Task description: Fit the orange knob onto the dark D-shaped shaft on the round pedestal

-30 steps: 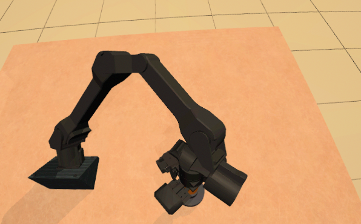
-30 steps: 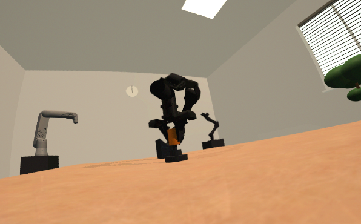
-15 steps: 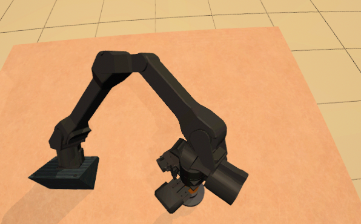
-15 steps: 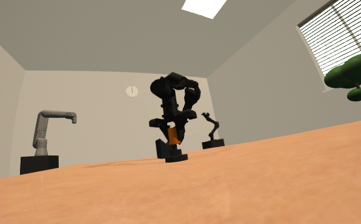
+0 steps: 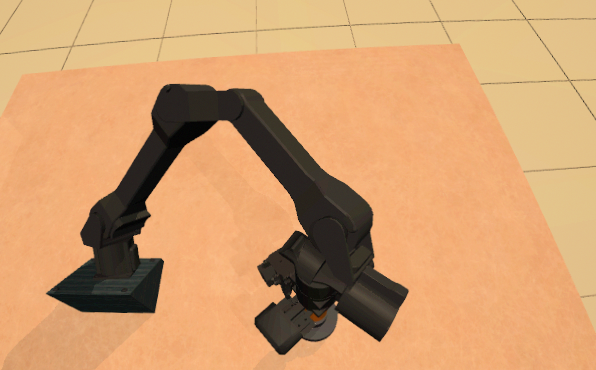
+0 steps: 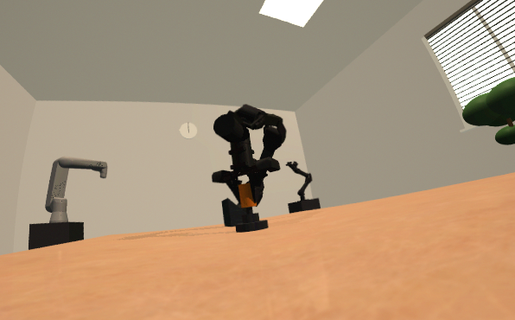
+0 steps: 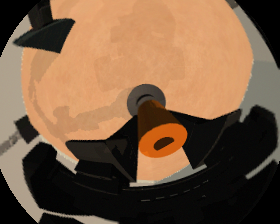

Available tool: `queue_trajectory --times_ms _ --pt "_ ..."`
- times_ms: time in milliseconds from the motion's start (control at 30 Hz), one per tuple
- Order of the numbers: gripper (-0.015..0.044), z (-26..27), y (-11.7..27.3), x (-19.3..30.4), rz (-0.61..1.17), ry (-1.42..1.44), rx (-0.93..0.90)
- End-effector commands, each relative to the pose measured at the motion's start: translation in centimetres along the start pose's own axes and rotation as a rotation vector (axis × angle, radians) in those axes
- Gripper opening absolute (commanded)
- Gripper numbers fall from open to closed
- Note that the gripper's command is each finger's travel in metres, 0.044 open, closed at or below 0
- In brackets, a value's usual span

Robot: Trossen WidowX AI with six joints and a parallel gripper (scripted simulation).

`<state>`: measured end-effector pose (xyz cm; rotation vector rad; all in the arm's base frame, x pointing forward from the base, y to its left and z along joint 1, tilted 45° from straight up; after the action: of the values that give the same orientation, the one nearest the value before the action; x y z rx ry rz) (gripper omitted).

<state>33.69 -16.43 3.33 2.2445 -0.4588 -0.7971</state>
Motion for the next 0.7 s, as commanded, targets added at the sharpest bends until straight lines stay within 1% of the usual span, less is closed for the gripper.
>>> queue_trajectory --times_ms 0,667 --pt "0.0 0.0 0.29 -0.14 0.005 0.004 -0.002" --pt "0.0 -0.12 0.23 0.15 0.005 0.004 -0.002"
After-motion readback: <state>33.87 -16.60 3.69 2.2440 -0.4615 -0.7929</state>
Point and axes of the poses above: the point midway between the two fingers, 35 mm back from their tips, its own y axis back along the fingers, its own z axis across the jaws, x = y × z, the point moved 6 cm from there along y, back along the fingers, and after that the axes turned 11 degrees about y, right-handed, at the moved point
